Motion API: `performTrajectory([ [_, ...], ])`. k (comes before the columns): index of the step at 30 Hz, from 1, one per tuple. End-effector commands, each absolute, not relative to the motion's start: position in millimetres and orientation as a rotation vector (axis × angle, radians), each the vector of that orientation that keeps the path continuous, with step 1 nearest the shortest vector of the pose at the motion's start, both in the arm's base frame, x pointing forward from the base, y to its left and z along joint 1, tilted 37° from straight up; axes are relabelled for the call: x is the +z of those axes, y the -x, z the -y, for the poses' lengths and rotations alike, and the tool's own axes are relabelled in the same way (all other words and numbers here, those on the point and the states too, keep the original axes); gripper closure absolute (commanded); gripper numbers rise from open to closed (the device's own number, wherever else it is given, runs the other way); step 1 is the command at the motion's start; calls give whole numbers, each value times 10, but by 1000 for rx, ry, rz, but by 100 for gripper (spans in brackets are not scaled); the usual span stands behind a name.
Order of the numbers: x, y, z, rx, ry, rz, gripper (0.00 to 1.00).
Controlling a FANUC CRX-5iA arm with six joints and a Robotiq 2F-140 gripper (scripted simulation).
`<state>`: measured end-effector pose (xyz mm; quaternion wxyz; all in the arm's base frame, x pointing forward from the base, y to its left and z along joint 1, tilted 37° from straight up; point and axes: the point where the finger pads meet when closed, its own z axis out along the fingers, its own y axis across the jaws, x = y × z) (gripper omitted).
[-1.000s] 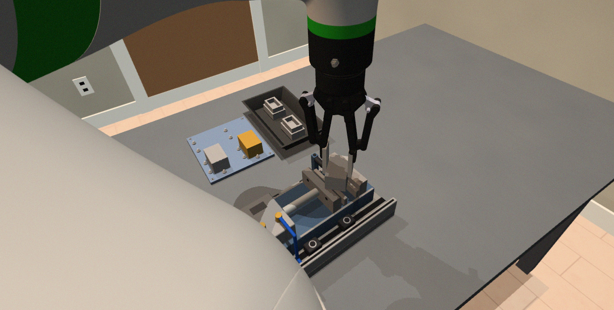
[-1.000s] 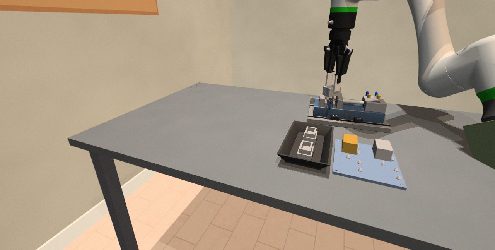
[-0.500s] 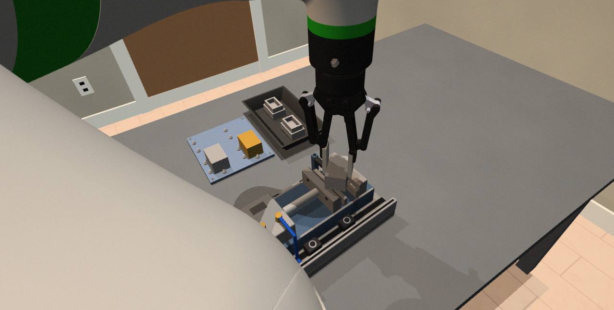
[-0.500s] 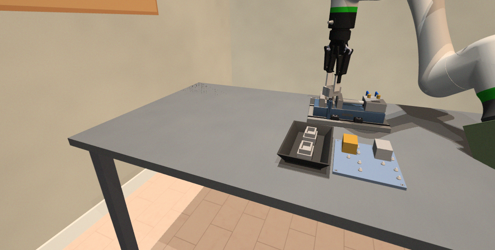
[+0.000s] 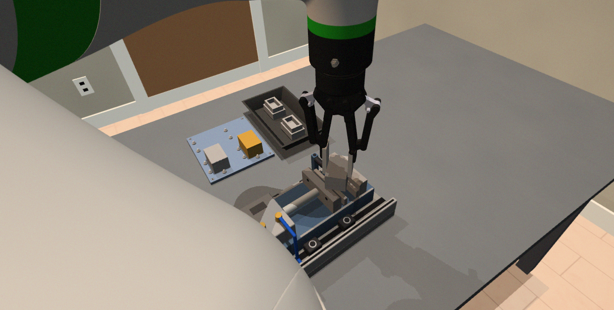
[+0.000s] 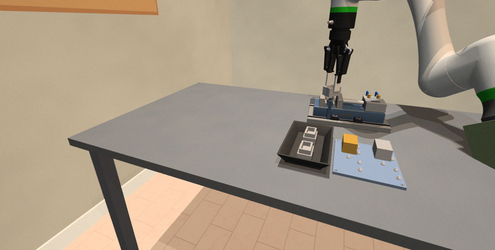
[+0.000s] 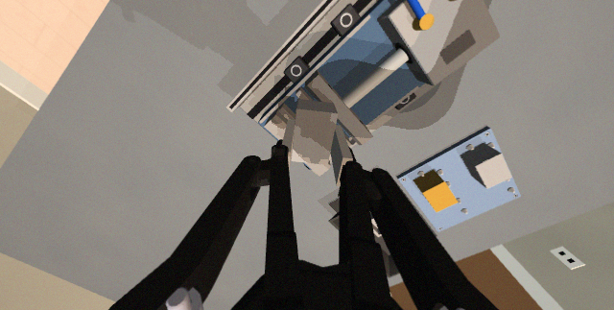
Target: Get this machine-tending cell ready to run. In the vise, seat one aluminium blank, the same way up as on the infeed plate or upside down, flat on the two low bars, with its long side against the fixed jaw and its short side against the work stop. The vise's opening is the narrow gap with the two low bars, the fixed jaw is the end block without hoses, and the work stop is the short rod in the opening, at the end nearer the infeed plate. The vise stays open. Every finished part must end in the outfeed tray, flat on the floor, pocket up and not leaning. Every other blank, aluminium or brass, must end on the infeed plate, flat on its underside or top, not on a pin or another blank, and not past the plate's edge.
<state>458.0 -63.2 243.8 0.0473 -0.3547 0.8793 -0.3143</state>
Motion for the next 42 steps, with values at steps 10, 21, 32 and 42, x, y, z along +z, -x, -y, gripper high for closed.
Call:
performTrajectory([
  [10,2438,-4580,630,-959,1082,-2682,100],
  [21,2441,-4579,629,-959,1082,-2682,100],
  [32,2481,-4563,603,-959,1082,-2682,100],
  [42,2573,-4528,543,-959,1082,-2682,100],
])
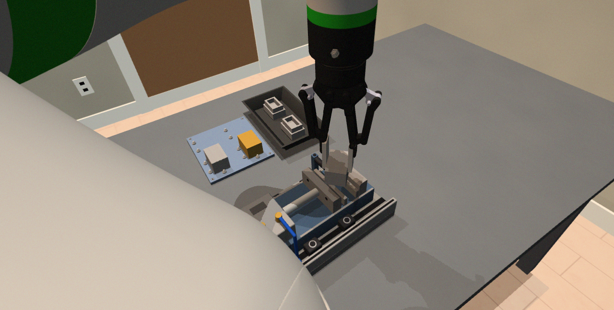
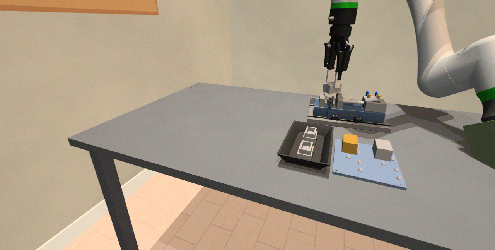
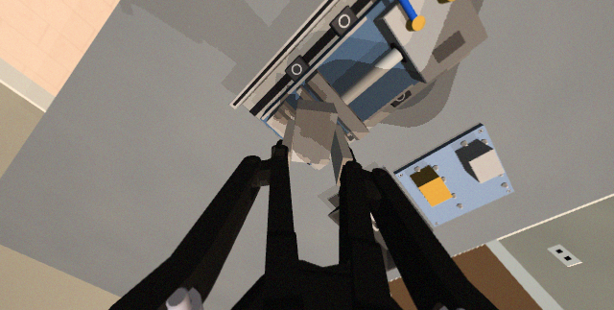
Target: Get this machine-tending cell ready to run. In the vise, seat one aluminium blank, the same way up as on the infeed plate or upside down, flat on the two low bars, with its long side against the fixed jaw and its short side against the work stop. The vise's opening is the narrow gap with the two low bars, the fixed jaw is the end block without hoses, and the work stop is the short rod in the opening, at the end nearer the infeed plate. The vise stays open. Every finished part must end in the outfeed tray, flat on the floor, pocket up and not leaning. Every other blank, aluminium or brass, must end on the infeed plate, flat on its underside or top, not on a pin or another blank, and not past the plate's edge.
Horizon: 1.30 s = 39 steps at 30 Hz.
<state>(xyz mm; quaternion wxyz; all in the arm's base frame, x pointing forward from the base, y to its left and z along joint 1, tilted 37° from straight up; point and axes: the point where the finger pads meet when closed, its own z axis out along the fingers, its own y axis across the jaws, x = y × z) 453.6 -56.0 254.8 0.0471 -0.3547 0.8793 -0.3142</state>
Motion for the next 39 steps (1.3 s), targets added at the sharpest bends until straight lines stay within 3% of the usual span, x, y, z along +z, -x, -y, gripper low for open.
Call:
performTrajectory([
  [1,2582,-4524,537,-959,1082,-2682,100],
  [26,2678,-4488,475,-959,1085,-2682,100],
  [39,2663,-4491,449,-1011,1721,-2486,100],
])
